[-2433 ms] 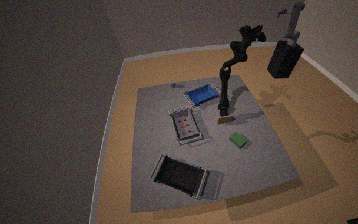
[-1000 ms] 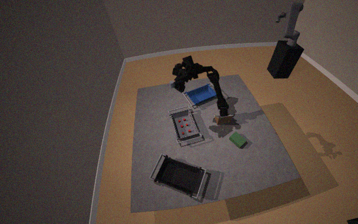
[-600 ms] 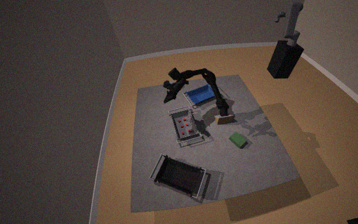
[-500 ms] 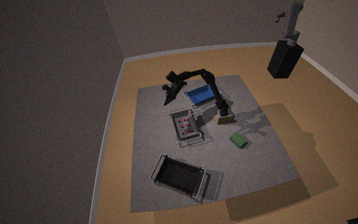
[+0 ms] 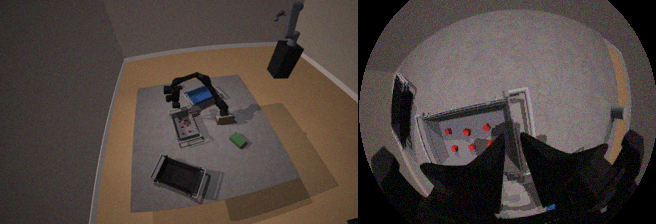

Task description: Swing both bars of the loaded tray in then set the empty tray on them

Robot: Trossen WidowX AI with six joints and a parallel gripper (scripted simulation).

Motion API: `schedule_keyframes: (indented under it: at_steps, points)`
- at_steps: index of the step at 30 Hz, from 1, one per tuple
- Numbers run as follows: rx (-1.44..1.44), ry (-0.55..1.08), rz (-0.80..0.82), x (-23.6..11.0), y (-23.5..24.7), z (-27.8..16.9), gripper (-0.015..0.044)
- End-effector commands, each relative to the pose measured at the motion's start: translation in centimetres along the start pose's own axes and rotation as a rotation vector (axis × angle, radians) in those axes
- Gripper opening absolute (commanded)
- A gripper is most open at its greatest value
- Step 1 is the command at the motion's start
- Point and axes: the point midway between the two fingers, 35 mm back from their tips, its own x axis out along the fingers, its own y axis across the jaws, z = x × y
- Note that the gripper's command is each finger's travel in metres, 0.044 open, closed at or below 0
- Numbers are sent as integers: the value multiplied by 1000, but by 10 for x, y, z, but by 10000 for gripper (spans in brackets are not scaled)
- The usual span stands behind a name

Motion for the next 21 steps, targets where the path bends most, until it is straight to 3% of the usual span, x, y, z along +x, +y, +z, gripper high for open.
schedule_keyframes:
  at_steps: [1,12,21]
  points:
    - [-124,162,-91,24,-36,-30,90]
    - [-148,192,-104,30,-43,-36,90]
    - [-147,191,-104,59,-47,-40,90]
